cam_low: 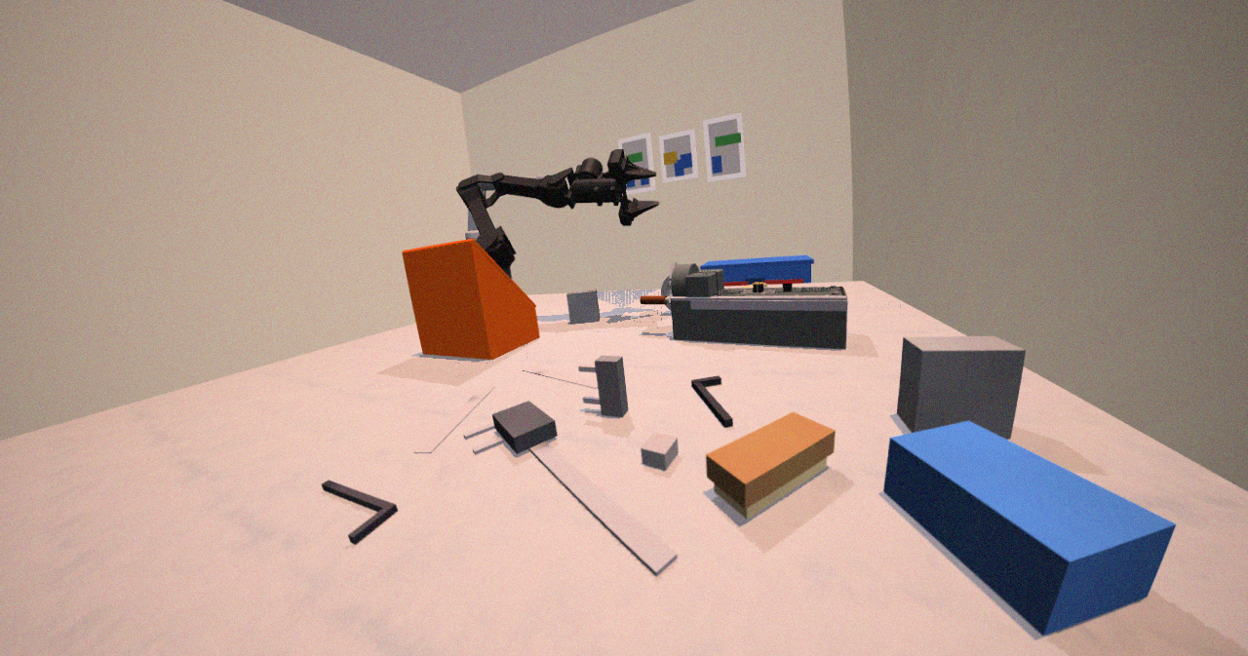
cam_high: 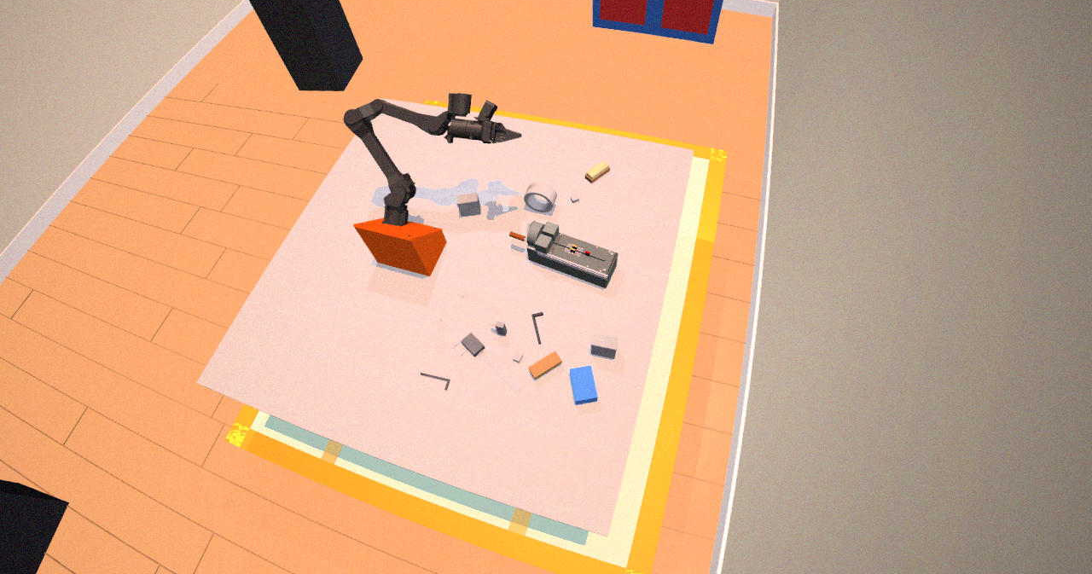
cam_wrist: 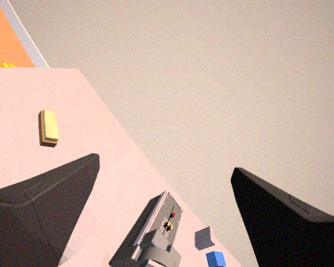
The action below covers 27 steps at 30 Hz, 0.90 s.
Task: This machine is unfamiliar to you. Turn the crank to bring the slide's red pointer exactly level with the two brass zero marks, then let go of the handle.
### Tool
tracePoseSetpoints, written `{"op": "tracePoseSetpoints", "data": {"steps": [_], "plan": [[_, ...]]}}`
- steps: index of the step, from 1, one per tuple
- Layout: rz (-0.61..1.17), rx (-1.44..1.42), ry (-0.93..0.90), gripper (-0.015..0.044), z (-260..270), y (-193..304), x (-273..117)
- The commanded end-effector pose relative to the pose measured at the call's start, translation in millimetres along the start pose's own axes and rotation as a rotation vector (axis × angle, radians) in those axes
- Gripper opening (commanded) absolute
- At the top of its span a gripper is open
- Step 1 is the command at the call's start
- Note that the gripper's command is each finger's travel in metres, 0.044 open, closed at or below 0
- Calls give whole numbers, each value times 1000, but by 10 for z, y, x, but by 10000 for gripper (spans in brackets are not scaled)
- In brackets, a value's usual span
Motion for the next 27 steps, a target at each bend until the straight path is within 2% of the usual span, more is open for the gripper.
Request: {"op": "tracePoseSetpoints", "data": {"steps": [1, 2, 27], "plan": [[2, 1, -1, 426, -2, 2, 8], [10, 5, -5, 440, -6, 6, 30], [387, 298, -155, 440, -517, 574, 1088]]}}
Point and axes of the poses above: the point midway between the two fingers, 35 mm back from their tips, its own x axis out along the fingers, its own z axis across the jaws, y = z × x, the point moved 7 cm from there along -x, back along the fingers, and after that the axes turned 4 degrees about -x, right-handed, at the moved point
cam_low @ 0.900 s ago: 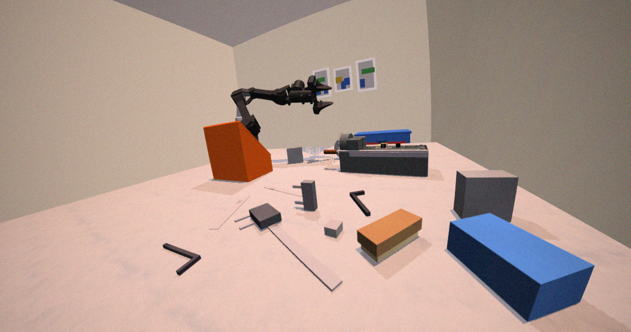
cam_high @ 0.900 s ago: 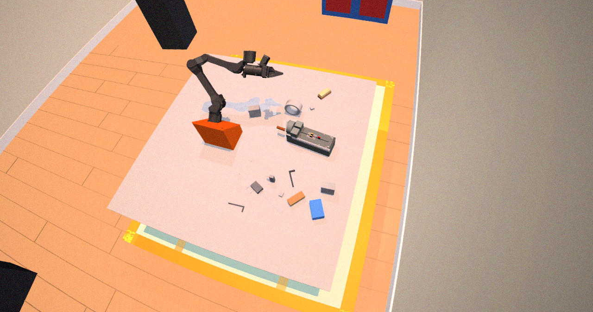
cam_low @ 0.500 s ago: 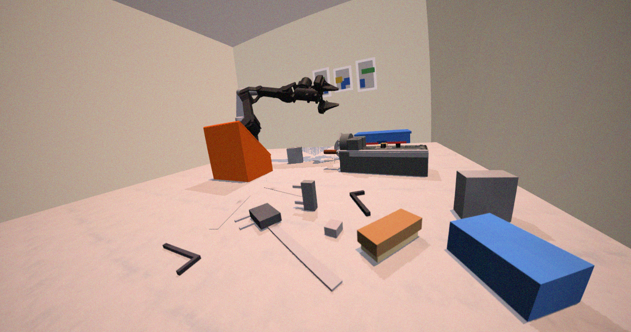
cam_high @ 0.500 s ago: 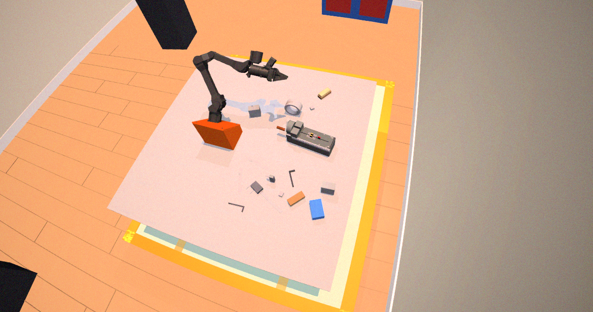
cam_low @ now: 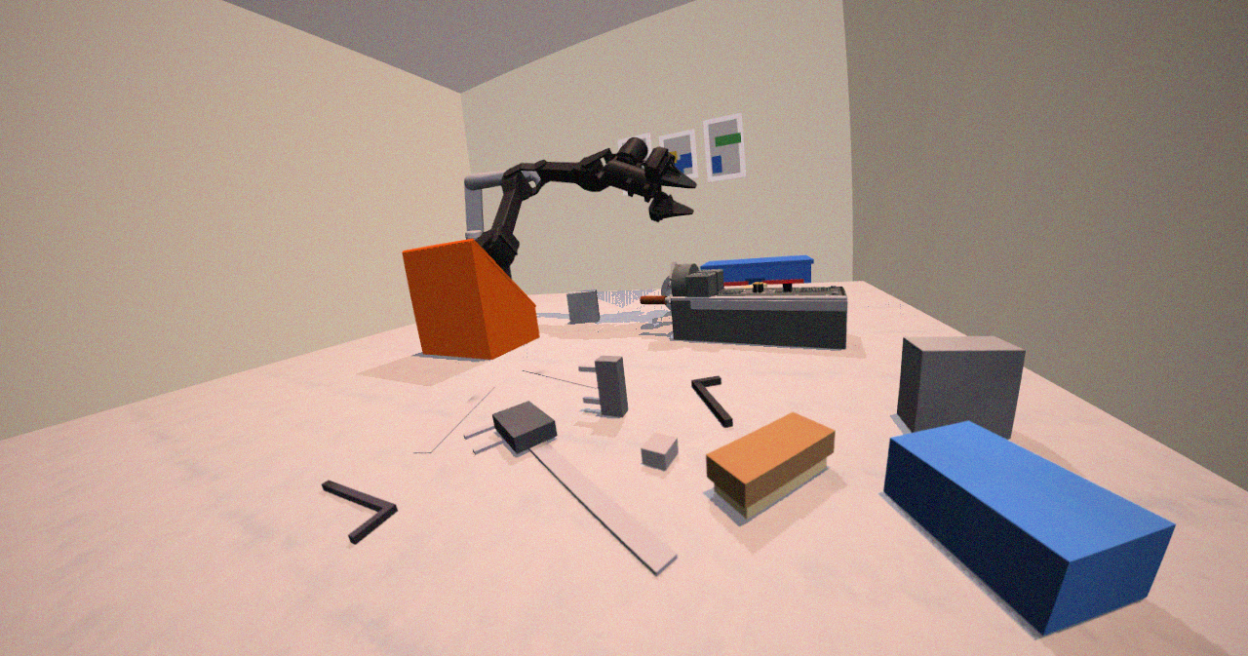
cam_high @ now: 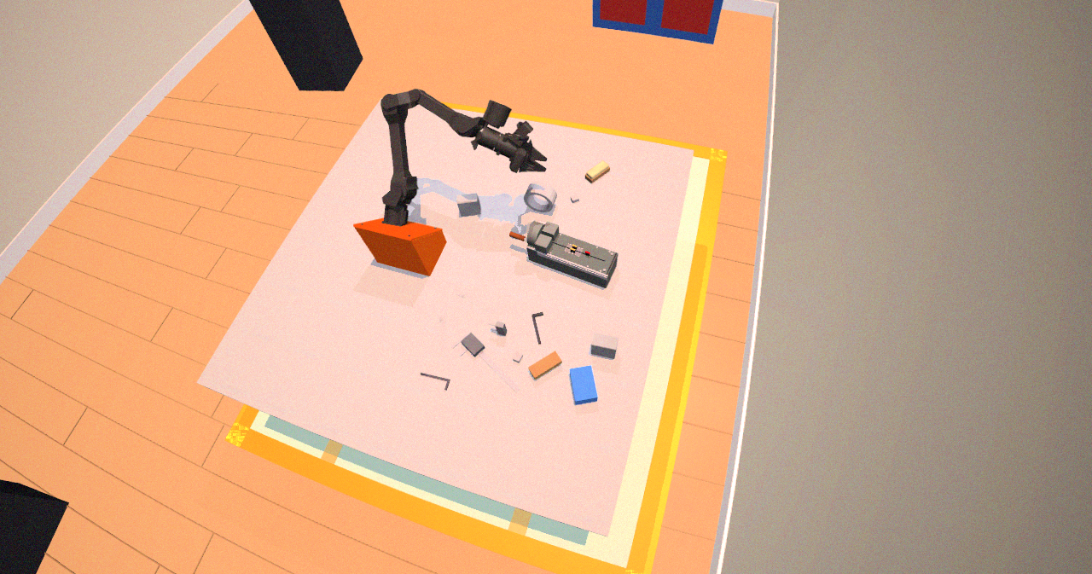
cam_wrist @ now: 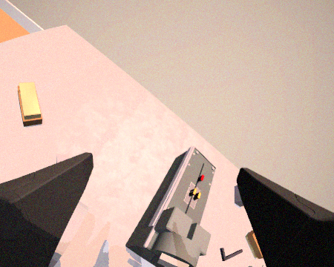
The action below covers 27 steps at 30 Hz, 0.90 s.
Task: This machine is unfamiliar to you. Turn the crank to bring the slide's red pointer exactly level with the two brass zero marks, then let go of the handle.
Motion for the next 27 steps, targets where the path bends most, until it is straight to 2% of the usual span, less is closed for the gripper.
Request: {"op": "tracePoseSetpoints", "data": {"steps": [1, 27], "plan": [[73, 77, -32, 440, -189, 72, 195], [361, 593, -198, 440, -1465, 752, 920]]}}
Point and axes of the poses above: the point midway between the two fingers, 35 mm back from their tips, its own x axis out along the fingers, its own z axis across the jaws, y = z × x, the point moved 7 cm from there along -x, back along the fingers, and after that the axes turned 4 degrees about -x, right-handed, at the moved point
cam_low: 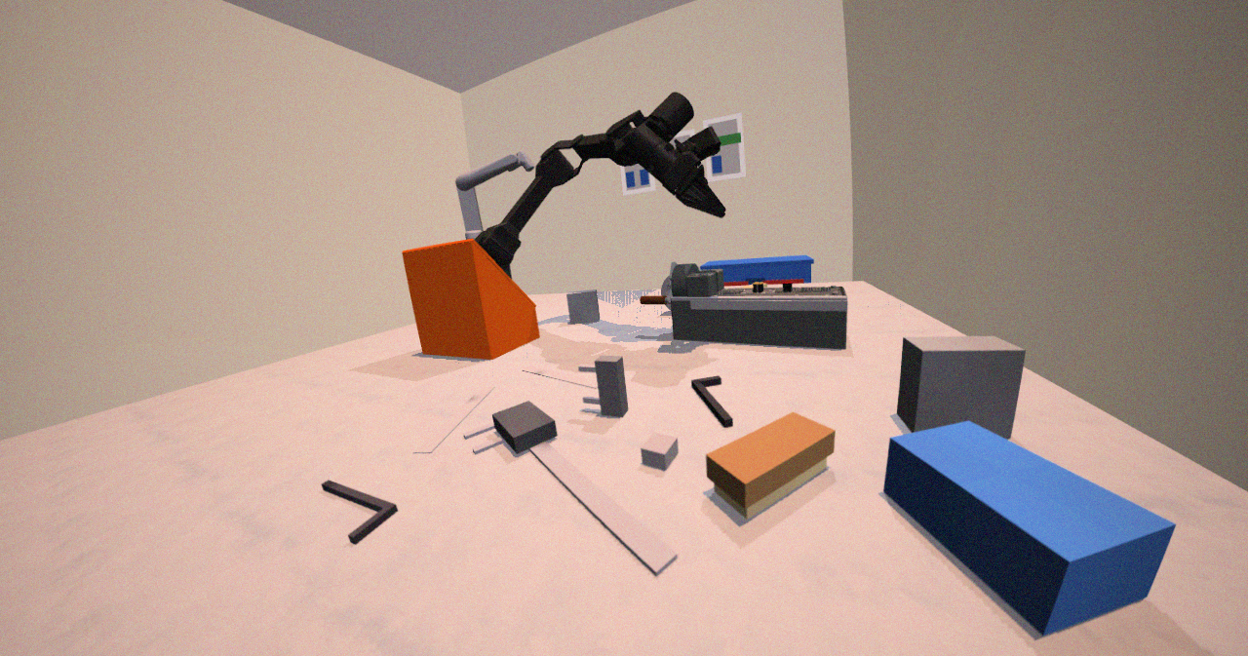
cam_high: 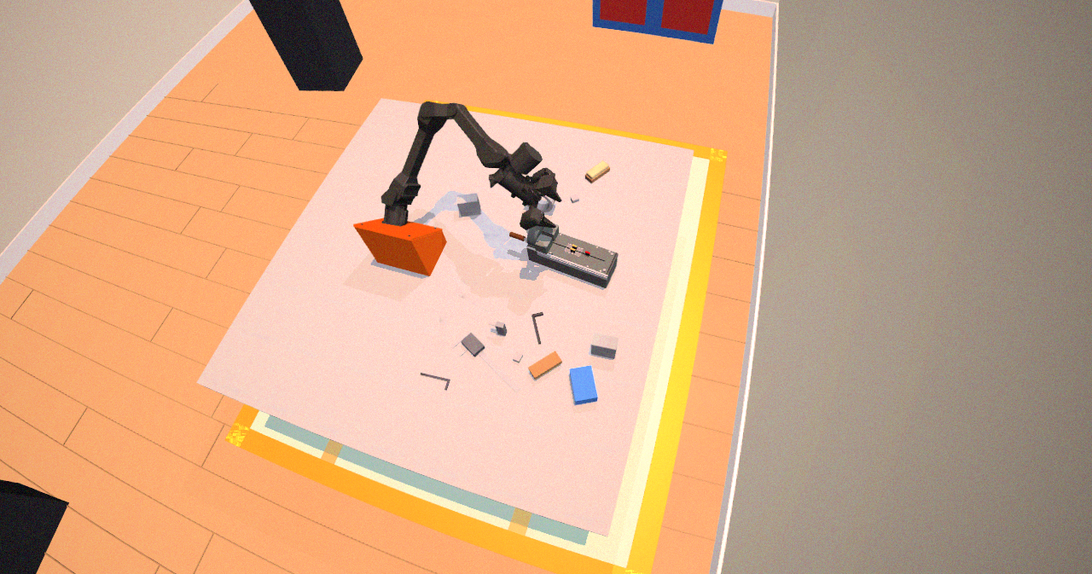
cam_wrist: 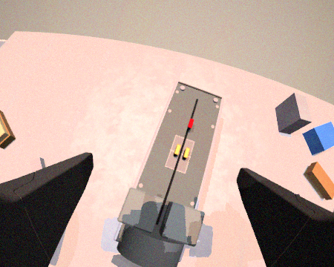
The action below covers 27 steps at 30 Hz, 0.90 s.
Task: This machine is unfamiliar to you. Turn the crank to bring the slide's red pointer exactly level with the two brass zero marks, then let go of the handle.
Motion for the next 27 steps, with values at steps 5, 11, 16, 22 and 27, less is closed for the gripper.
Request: {"op": "tracePoseSetpoints", "data": {"steps": [5, 11, 16, 22, 27], "plan": [[47, 125, -45, 440, -351, 52, 118], [47, 125, -47, 440, -320, 389, 472], [46, 126, -47, 440, -314, 430, 509], [46, 126, -47, 440, -314, 430, 509], [46, 126, -47, 440, -314, 430, 509]]}}
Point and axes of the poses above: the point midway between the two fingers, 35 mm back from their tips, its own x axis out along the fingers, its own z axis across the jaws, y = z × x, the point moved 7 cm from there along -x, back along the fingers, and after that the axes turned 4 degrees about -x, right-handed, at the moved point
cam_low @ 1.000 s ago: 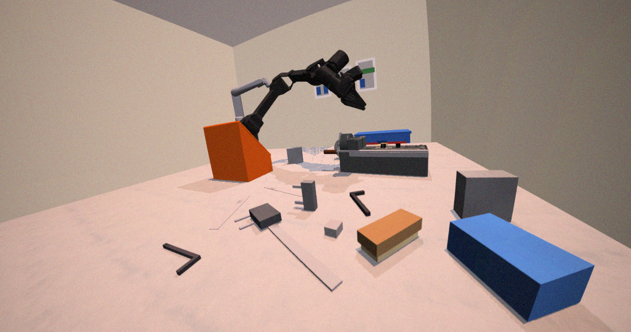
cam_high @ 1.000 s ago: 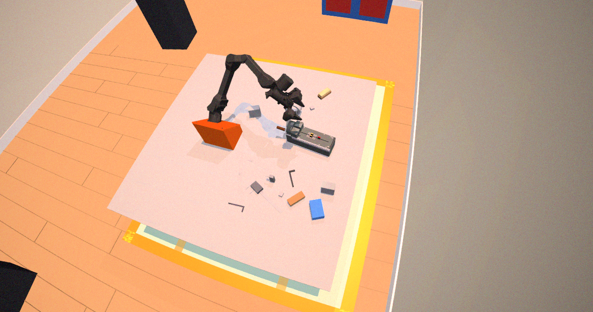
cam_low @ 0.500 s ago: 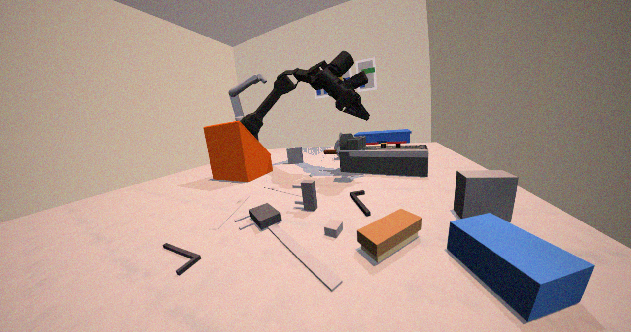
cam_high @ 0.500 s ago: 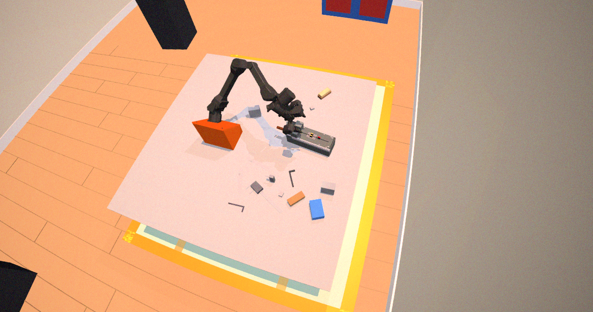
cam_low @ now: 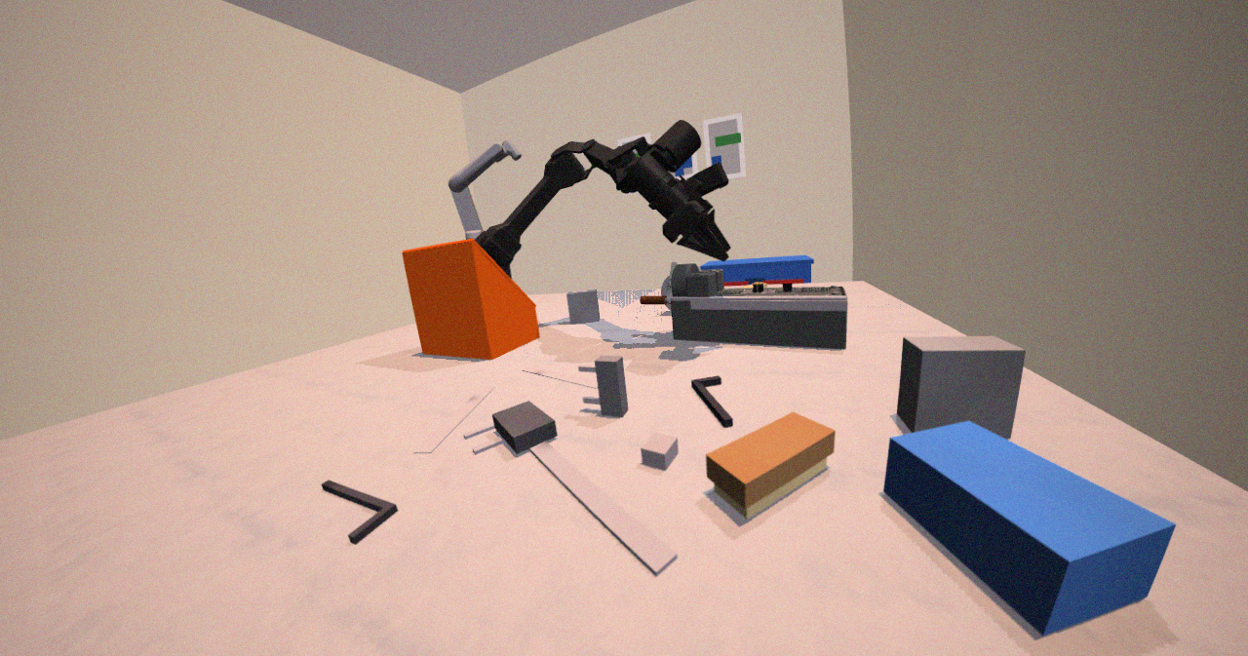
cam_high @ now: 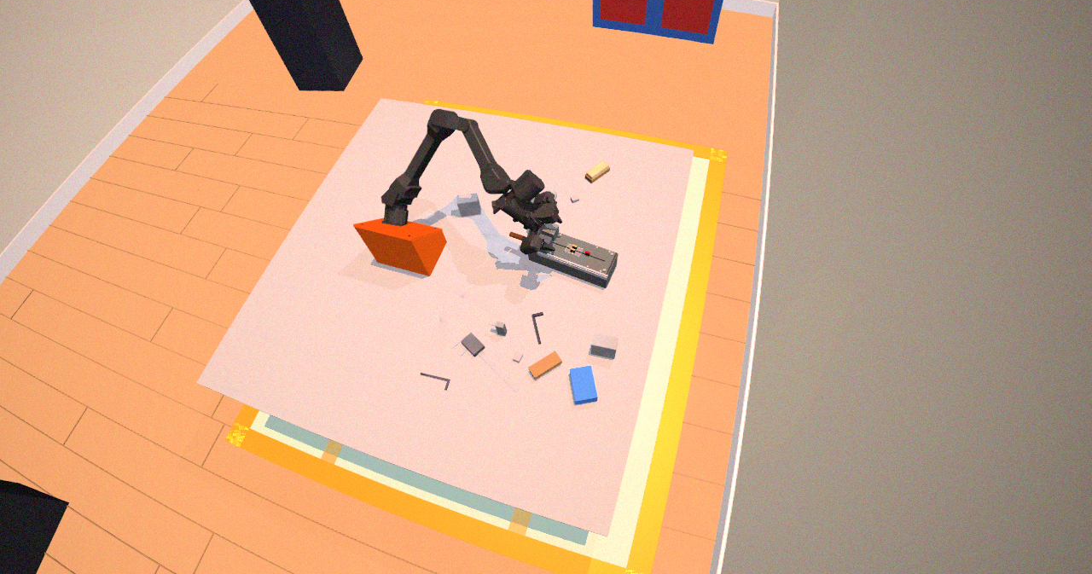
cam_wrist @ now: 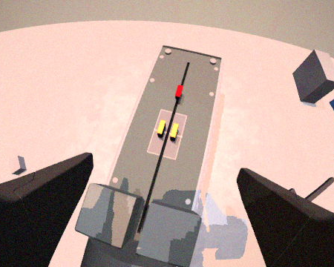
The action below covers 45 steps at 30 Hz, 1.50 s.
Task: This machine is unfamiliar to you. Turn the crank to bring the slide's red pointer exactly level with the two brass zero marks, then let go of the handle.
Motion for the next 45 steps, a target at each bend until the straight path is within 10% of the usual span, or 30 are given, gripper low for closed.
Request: {"op": "tracePoseSetpoints", "data": {"steps": [1, 17, 45], "plan": [[3, 4, 3, 440, 1, 19, 19], [1, 0, 4, 440, 35, -369, -440], [-64, 73, 216, 440, 508, 603, -1168]]}}
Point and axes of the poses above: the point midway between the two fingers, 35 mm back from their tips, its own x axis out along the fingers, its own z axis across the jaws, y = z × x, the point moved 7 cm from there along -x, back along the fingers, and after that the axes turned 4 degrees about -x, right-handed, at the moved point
